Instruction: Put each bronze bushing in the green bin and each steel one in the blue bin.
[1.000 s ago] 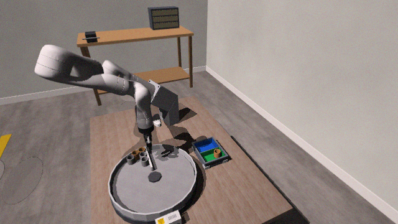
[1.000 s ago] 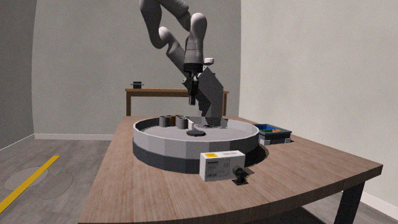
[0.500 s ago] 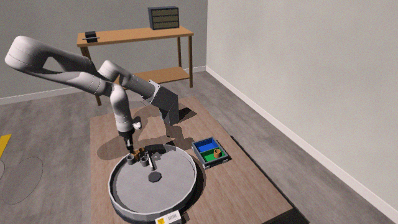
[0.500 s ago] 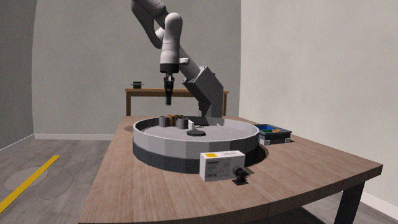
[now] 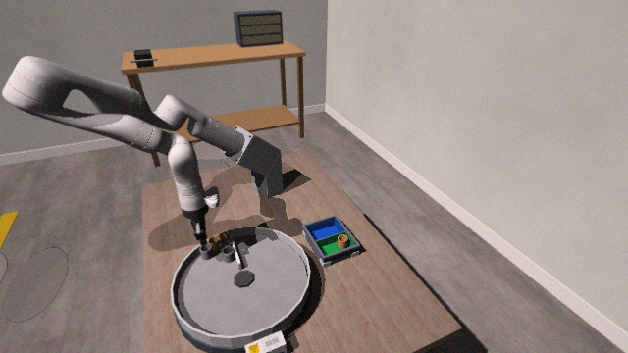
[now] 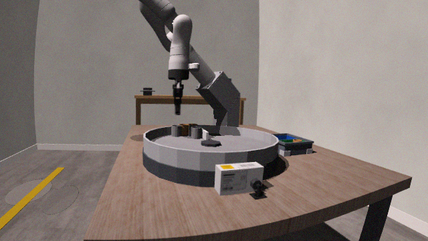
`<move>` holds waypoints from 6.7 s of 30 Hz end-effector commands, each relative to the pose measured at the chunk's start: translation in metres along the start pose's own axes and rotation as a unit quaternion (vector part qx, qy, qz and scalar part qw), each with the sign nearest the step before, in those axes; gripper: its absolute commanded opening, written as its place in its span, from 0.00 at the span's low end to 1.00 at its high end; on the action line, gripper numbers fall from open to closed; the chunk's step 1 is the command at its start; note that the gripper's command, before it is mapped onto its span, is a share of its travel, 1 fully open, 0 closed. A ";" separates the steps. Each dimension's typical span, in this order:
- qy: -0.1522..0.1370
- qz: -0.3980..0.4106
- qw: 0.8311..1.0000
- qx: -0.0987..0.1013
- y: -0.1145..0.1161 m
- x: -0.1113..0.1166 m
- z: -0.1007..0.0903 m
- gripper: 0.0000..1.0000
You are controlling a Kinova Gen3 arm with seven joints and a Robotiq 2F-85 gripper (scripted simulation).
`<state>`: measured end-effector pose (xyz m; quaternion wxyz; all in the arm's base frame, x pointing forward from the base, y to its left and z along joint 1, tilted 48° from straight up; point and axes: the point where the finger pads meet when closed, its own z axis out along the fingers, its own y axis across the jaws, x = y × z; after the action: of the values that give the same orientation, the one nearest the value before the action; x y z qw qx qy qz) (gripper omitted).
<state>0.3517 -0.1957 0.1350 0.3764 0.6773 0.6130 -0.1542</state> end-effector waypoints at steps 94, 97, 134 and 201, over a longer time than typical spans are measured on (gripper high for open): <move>-0.004 0.002 1.000 0.003 -0.002 -0.003 0.062 0.00; -0.004 0.002 1.000 0.003 -0.002 -0.003 0.062 0.00; -0.004 0.002 1.000 0.003 -0.002 -0.003 0.062 0.00; -0.002 0.001 1.000 0.005 -0.002 -0.003 0.044 0.00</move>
<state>0.3600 -0.2294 0.1067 0.3744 0.6795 0.6106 -0.1591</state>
